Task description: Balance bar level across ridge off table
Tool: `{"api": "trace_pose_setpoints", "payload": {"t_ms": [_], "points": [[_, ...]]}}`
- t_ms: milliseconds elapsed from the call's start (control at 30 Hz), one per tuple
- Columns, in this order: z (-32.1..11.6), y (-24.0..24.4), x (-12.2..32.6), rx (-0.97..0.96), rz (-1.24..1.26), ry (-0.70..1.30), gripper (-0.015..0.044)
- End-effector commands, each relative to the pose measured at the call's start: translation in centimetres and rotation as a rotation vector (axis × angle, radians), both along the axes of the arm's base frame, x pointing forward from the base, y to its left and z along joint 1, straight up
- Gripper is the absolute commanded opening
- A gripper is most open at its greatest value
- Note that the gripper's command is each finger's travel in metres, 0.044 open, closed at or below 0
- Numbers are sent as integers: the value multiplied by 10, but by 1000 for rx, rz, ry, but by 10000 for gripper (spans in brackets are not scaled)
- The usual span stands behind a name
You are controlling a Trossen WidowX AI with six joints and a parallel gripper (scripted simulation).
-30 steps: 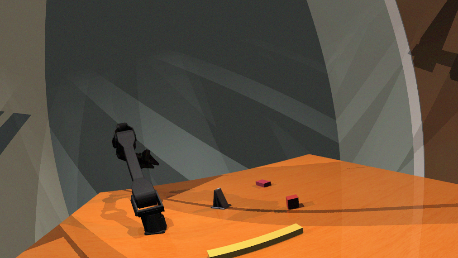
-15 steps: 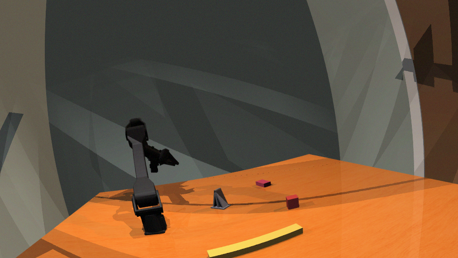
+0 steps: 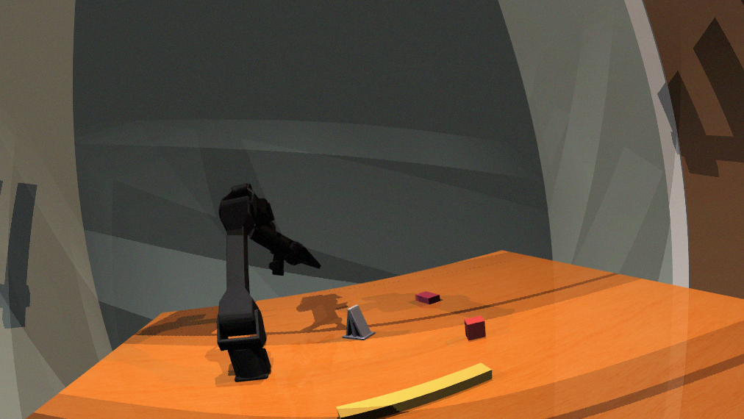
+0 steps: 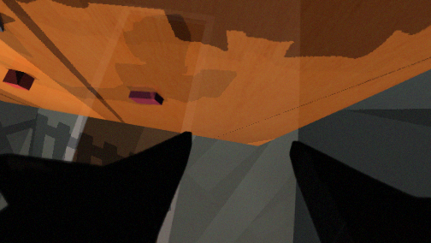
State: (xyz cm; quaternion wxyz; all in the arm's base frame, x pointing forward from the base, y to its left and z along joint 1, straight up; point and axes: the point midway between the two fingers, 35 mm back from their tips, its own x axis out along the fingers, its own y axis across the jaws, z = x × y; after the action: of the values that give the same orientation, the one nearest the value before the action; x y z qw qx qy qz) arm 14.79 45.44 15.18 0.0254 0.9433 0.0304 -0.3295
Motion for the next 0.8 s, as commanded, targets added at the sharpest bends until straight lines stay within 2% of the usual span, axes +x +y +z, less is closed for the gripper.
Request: {"api": "trace_pose_setpoints", "payload": {"t_ms": [0,767], "points": [[-3,-11,17,20,-64,19,315],[-11,-92,130,175,-464,145,315]]}}
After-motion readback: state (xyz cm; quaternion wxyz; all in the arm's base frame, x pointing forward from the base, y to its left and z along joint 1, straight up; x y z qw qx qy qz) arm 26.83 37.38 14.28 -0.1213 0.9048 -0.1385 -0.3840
